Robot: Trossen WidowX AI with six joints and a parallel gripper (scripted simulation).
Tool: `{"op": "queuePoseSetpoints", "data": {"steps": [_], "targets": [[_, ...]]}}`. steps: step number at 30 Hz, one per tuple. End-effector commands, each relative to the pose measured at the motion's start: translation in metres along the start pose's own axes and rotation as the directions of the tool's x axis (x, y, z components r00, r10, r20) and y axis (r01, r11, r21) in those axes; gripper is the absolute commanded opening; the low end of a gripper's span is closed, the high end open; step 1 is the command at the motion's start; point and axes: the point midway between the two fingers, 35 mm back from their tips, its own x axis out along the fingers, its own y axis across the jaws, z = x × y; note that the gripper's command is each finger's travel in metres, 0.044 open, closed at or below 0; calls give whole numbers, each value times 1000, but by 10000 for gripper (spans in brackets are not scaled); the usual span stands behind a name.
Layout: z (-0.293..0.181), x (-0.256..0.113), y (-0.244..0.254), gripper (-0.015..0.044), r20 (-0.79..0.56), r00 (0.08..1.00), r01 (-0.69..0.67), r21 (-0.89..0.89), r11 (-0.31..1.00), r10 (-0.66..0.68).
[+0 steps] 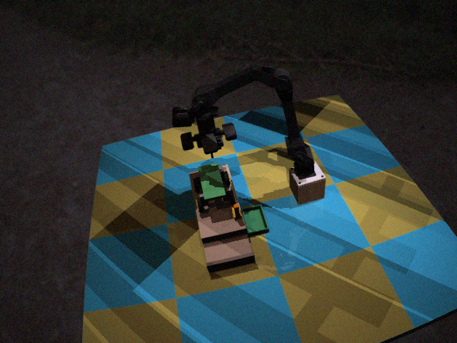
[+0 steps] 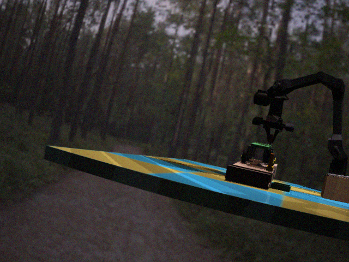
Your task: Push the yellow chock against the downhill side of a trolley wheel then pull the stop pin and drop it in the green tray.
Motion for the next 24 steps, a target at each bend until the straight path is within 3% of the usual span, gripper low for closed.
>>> {"op": "queuePoseSetpoints", "data": {"steps": [1, 24], "targets": [[-1, -1, 10, 0, 2, 1000, 4, -3, 1000, -4], [-1, 2, 81, 0, 2, 1000, -2, -5, 1000, 2]]}}
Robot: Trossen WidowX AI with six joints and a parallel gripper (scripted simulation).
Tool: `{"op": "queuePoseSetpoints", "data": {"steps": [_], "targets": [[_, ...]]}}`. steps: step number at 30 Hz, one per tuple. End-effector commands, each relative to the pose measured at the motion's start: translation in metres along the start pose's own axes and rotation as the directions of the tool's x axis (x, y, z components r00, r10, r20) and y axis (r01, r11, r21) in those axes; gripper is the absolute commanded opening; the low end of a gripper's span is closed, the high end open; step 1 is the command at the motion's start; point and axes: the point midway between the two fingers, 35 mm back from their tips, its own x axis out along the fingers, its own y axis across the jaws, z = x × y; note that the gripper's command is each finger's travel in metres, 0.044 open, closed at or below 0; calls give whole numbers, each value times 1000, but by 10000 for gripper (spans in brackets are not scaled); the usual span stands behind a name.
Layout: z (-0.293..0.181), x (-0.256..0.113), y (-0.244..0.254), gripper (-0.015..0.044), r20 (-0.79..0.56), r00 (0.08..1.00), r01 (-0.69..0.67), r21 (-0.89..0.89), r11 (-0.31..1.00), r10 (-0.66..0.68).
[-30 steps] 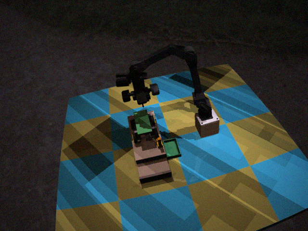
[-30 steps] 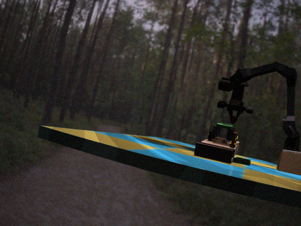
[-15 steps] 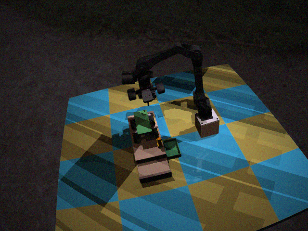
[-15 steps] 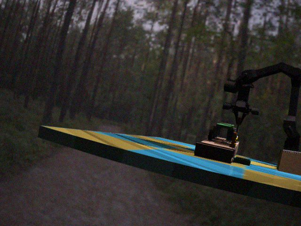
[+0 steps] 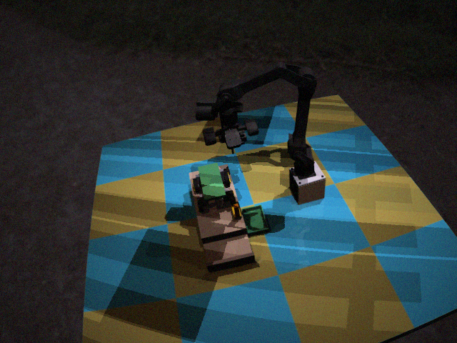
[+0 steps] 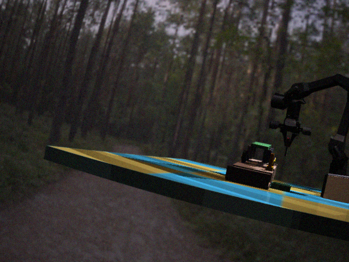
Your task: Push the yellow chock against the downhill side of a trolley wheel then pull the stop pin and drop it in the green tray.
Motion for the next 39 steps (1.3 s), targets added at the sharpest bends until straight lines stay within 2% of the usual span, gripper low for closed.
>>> {"op": "queuePoseSetpoints", "data": {"steps": [1, 39], "targets": [[1, -1, 3, 0, 2, 1000, 5, -3, 1000, -5], [135, -17, 1, 0, 16, 1000, 5, -2, 1000, -5]]}}
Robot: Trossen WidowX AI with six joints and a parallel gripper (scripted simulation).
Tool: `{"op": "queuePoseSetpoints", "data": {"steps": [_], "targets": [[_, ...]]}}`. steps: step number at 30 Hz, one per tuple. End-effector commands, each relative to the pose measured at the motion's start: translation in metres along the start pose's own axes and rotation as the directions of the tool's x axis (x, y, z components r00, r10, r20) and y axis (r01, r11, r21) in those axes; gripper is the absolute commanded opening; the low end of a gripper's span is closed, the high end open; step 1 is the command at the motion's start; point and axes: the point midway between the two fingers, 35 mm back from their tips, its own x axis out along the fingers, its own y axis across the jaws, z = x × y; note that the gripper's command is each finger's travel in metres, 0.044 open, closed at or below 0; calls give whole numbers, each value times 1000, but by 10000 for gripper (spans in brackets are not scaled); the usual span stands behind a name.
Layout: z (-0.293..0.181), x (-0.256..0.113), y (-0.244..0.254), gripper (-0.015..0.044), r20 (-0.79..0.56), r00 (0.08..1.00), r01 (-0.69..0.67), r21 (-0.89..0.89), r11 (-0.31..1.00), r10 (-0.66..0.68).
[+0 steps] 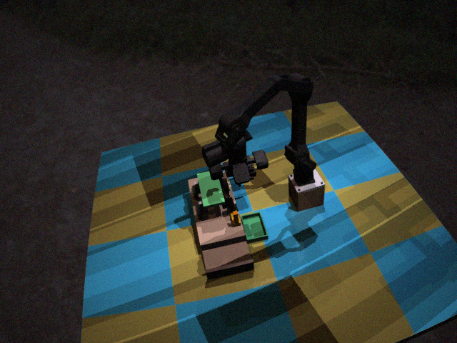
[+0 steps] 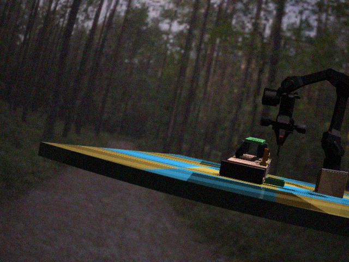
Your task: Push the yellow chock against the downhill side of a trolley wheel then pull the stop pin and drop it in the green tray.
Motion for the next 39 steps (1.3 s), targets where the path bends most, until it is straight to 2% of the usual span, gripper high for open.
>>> {"op": "queuePoseSetpoints", "data": {"steps": [1, 22, 28, 39], "targets": [[14, -2, 0, 0, -3, 1000, -1, 2, 1000, 1], [97, -11, 4, 0, 4, 1000, -2, 2, 1000, 2], [102, -12, 4, 0, 5, 1000, -2, -2, 1000, 2], [100, -11, 5, 0, 66, 998, 31, -295, 955, -12]]}}
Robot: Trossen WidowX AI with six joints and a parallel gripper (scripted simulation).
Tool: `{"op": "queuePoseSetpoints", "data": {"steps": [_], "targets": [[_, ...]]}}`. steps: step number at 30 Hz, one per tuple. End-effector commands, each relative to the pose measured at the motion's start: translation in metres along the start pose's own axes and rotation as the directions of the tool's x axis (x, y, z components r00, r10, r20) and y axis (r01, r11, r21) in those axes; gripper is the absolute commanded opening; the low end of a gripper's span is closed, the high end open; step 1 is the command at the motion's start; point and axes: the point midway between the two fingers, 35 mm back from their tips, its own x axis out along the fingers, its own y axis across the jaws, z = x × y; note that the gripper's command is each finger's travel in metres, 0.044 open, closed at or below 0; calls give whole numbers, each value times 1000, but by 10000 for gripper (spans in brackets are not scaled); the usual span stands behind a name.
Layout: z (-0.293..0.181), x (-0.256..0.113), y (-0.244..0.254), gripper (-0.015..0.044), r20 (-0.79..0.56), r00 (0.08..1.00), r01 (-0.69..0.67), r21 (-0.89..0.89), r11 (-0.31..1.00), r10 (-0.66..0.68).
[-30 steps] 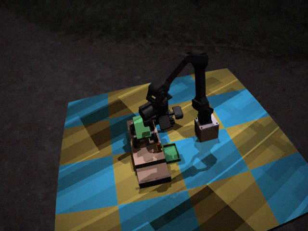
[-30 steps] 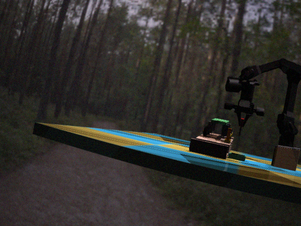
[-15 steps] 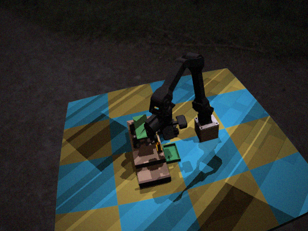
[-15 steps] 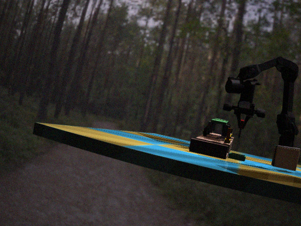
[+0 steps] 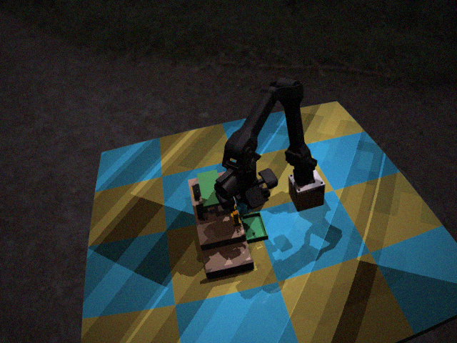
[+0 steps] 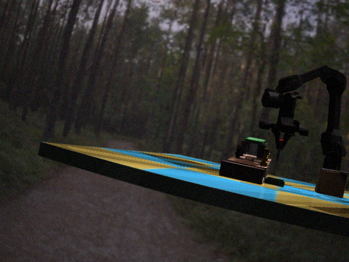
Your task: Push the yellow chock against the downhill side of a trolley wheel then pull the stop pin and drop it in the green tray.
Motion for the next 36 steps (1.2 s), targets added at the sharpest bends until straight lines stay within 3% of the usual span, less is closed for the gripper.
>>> {"op": "queuePoseSetpoints", "data": {"steps": [1, 18, 36], "targets": [[-1, -1, 0, 0, 27, 1000, 18, -110, 994, -15], [-4, 0, 1, 0, 125, 992, 100, -576, 811, -33], [-8, 0, 1, 0, 225, 973, 225, -888, 400, -46]]}}
